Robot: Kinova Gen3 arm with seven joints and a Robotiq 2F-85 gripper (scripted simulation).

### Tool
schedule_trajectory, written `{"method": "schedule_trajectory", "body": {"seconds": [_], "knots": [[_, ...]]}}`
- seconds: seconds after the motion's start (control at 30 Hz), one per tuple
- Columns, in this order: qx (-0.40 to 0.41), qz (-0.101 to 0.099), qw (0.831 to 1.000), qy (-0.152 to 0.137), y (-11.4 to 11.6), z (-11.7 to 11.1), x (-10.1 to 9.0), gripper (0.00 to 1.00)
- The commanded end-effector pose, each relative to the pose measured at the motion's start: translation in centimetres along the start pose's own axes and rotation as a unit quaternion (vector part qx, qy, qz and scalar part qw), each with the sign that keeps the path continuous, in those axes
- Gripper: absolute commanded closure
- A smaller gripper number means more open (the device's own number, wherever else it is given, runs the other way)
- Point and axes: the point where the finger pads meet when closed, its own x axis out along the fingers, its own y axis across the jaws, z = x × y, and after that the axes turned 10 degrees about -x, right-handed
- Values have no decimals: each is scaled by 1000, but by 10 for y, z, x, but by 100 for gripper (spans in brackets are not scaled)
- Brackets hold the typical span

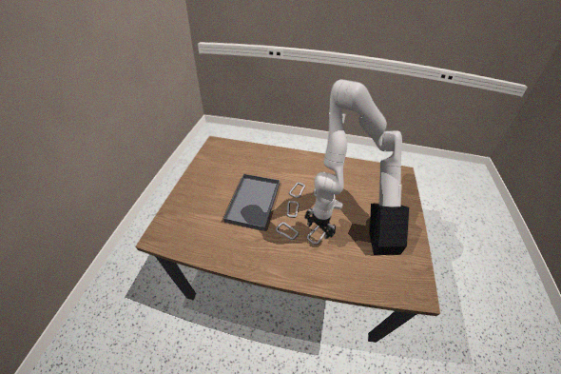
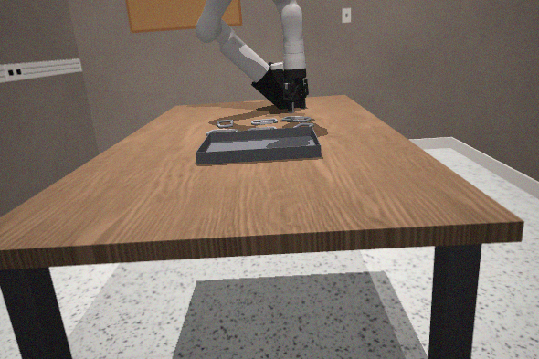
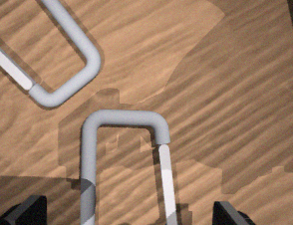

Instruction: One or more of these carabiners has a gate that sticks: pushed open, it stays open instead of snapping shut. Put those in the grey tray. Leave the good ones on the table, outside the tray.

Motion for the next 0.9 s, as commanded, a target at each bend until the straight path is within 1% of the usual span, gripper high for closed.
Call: {"method": "schedule_trajectory", "body": {"seconds": [0.0,0.43,0.47,0.87], "knots": [[0,1,1000,2,0,-1,21,0],[0,1,1000,2,0,-1,21,0],[-1,0,1000,3,0,-2,27,0],[-1,0,1000,3,0,-2,27,0]]}}
